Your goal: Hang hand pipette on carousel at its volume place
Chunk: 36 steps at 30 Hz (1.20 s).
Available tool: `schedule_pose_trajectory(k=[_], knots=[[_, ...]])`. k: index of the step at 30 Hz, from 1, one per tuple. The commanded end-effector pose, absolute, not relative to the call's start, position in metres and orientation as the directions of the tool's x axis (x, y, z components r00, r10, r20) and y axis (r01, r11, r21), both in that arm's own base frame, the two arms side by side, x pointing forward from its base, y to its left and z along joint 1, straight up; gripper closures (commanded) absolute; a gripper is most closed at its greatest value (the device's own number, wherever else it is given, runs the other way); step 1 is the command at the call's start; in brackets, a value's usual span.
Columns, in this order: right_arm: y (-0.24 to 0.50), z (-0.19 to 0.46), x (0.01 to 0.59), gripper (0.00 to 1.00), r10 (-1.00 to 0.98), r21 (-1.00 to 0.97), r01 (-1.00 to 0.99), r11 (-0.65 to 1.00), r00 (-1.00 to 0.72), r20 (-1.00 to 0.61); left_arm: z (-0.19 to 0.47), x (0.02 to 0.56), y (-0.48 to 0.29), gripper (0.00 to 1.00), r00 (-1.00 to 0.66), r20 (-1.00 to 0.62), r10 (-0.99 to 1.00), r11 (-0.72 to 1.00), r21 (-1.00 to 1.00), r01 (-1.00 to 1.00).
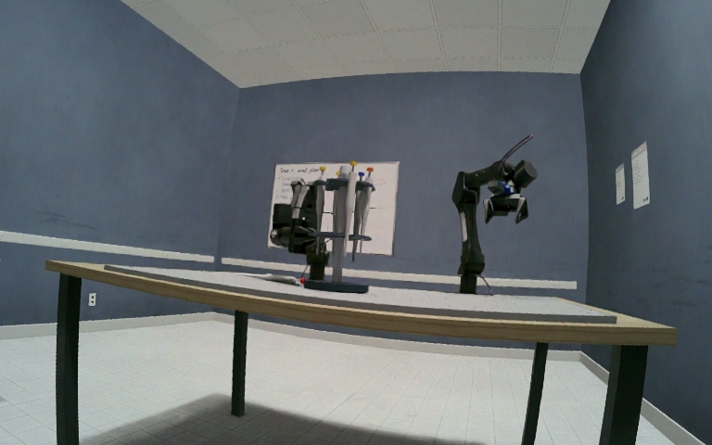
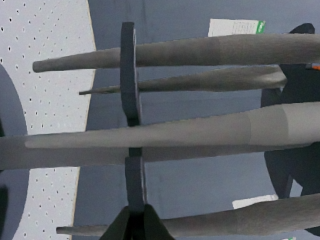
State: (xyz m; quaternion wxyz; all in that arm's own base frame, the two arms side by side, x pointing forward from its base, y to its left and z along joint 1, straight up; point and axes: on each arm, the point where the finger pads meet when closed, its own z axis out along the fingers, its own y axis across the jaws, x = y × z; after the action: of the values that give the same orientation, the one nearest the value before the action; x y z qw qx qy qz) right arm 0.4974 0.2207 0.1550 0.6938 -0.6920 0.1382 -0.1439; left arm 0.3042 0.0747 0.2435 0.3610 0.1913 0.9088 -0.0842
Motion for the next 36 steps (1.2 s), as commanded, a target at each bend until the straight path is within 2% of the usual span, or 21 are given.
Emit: schedule_pose_trajectory(k=[1, 14, 18, 22, 25, 32, 36], knots=[[0.225, 0.162, 0.504, 1.00, -0.394, -1.000, 0.014, 0.002, 0.919, 0.012, 0.253, 0.308, 0.076, 0.00, -0.636, -0.712, 0.299, 0.909, 0.008, 0.418], [0.225, 0.162, 0.504, 1.00, -0.394, -1.000, 0.014, 0.002, 0.919, 0.012, 0.253, 0.308, 0.076, 0.00, -0.636, -0.712, 0.299, 0.909, 0.008, 0.418], [0.227, 0.165, 0.490, 1.00, -0.514, -1.000, 0.024, 0.005, 0.858, 0.018, 0.253, 0.308, 0.076, 0.00, -0.636, -0.712, 0.299, 0.909, 0.008, 0.418], [0.224, 0.161, 0.492, 1.00, -0.515, -1.000, 0.015, 0.003, 0.857, 0.012, 0.253, 0.308, 0.076, 0.00, -0.636, -0.712, 0.299, 0.909, 0.008, 0.418], [0.229, 0.165, 0.482, 1.00, -0.605, -1.000, 0.021, 0.009, 0.796, 0.011, 0.253, 0.308, 0.076, 0.00, -0.636, -0.712, 0.299, 0.909, 0.008, 0.418], [0.228, 0.161, 0.484, 1.00, -0.612, -1.000, 0.015, 0.003, 0.791, 0.010, 0.253, 0.308, 0.076, 0.00, -0.636, -0.712, 0.299, 0.909, 0.008, 0.418], [0.233, 0.165, 0.474, 1.00, -0.699, -1.000, 0.020, 0.011, 0.715, 0.007, 0.253, 0.308, 0.076, 0.00, -0.636, -0.712, 0.299, 0.909, 0.008, 0.418]])
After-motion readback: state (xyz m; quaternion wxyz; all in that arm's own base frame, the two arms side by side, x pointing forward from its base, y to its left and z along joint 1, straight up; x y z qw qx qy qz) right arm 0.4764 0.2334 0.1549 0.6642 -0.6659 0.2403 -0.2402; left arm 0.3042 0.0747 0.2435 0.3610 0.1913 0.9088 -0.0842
